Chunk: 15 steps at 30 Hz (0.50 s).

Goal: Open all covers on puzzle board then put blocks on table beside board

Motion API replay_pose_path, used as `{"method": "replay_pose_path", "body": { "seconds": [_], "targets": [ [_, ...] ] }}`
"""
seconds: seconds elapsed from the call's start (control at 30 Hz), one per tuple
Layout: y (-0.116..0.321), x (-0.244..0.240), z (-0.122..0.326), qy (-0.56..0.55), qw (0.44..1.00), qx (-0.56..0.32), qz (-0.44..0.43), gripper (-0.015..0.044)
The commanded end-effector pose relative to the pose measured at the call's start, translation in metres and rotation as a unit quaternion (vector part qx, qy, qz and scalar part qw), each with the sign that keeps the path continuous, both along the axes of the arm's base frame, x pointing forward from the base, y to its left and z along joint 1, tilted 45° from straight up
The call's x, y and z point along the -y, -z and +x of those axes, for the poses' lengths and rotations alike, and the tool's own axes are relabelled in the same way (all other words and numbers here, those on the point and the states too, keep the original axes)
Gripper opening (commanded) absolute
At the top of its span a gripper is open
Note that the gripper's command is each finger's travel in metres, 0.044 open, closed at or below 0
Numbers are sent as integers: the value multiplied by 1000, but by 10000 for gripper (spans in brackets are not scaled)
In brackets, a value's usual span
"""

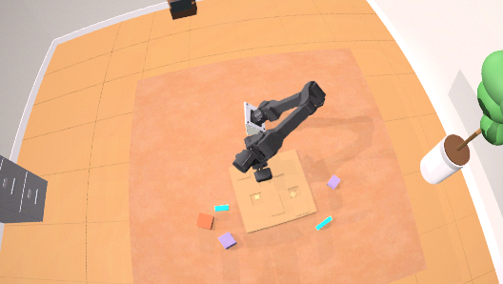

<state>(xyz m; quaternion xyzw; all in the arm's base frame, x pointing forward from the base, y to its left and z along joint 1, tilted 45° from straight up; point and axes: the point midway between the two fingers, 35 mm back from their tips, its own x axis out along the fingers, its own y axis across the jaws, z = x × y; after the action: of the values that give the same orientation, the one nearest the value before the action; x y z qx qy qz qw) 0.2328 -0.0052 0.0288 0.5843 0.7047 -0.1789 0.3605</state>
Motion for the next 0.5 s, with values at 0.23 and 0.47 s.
{"method": "replay_pose_path", "body": {
  "seconds": [0.23,0.47],
  "targets": [
    [20,-24,-5,-310,901,302,33,0],
    [21,-25,-5,-310,901,302,33,0]
  ]
}}
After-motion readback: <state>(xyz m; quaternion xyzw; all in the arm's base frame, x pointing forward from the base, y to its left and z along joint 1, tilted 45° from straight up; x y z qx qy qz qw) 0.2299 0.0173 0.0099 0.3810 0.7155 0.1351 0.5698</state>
